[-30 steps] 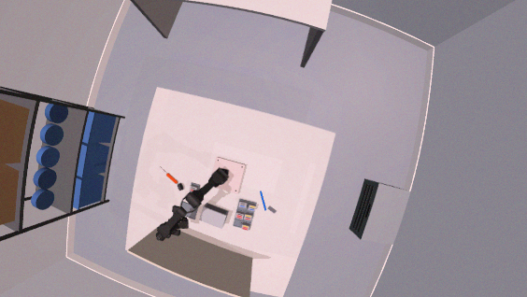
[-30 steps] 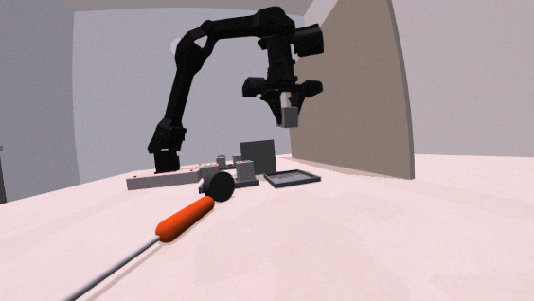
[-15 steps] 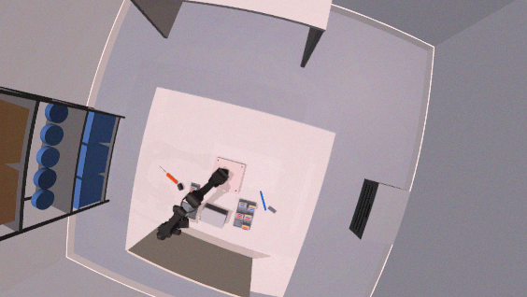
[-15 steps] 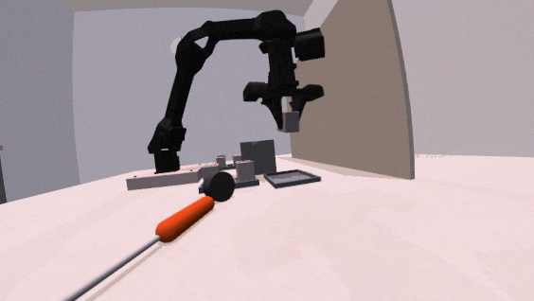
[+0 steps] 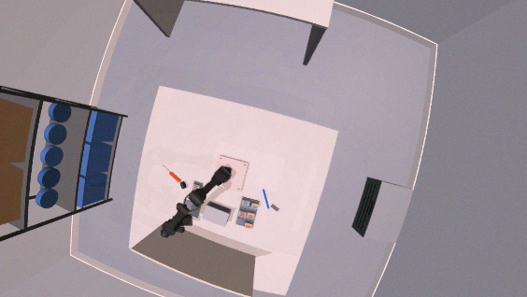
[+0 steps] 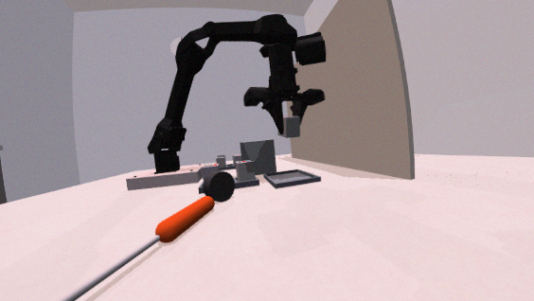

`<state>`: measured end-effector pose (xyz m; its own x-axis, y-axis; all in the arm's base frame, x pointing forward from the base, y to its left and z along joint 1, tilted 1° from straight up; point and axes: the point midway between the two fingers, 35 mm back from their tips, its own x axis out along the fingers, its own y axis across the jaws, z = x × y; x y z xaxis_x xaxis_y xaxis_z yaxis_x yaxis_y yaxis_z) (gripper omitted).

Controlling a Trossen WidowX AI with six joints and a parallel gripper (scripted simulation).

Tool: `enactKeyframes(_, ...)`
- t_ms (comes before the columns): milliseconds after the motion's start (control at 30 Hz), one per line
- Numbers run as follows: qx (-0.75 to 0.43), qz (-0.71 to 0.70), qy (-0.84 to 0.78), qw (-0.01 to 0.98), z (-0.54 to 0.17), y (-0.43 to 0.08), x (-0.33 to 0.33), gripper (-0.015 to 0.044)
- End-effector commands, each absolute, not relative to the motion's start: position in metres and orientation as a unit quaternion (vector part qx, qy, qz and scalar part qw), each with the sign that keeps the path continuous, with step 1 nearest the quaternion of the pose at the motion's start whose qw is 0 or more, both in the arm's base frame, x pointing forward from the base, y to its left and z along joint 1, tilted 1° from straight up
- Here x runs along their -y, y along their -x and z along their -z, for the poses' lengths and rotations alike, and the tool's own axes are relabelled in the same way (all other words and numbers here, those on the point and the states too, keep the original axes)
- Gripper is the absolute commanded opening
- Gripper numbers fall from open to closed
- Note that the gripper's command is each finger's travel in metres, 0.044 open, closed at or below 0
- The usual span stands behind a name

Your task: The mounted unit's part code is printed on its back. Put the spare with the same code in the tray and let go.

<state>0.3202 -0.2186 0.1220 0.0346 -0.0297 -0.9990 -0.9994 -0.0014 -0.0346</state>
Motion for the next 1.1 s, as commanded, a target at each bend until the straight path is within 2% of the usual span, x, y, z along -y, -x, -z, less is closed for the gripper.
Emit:
enactKeyframes(0, -0.498, -0.486, 0.517, 0.498, -0.119, -0.320, 0.219, 0.0000)
enactKeyframes(1067, -0.498, -0.486, 0.517, 0.498, -0.095, -0.320, 0.219, 0.0000)
